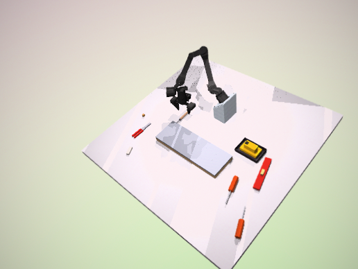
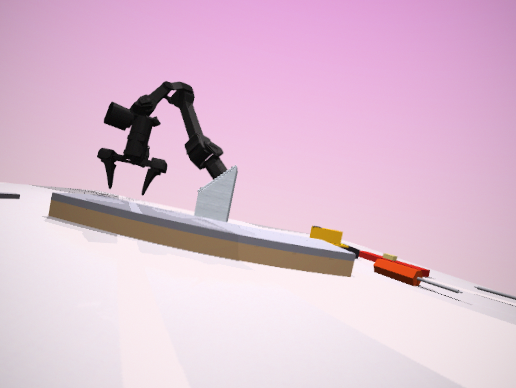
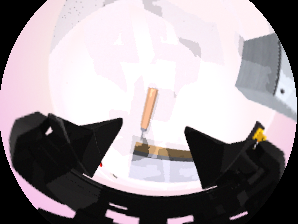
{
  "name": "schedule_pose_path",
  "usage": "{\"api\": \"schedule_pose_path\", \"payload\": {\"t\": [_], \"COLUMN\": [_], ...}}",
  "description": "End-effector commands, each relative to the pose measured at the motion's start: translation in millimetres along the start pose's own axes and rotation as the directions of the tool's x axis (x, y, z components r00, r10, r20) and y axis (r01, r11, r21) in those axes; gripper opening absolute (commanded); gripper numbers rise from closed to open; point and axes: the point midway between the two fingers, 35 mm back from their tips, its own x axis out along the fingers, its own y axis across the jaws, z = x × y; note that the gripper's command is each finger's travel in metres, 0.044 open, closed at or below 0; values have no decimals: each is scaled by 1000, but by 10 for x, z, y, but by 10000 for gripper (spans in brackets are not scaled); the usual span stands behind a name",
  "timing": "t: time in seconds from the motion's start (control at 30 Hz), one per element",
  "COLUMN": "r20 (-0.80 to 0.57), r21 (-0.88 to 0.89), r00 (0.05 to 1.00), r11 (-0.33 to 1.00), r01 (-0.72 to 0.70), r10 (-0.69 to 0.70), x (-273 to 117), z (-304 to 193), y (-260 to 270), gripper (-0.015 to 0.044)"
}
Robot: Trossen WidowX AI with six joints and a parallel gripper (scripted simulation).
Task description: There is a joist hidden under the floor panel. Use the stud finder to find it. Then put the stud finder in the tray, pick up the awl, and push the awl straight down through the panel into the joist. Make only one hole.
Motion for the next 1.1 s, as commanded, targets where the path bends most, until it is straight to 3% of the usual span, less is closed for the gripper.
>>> {"api": "schedule_pose_path", "payload": {"t": [0.0,1.07], "r20": [26,27], "r21": [118,118], "r00": [999,999], "r11": [993,993], "r01": [-26,-26], "r10": [23,23], "x": [-7,101], "z": [143,263], "y": [43,99], "gripper": [440,440]}}
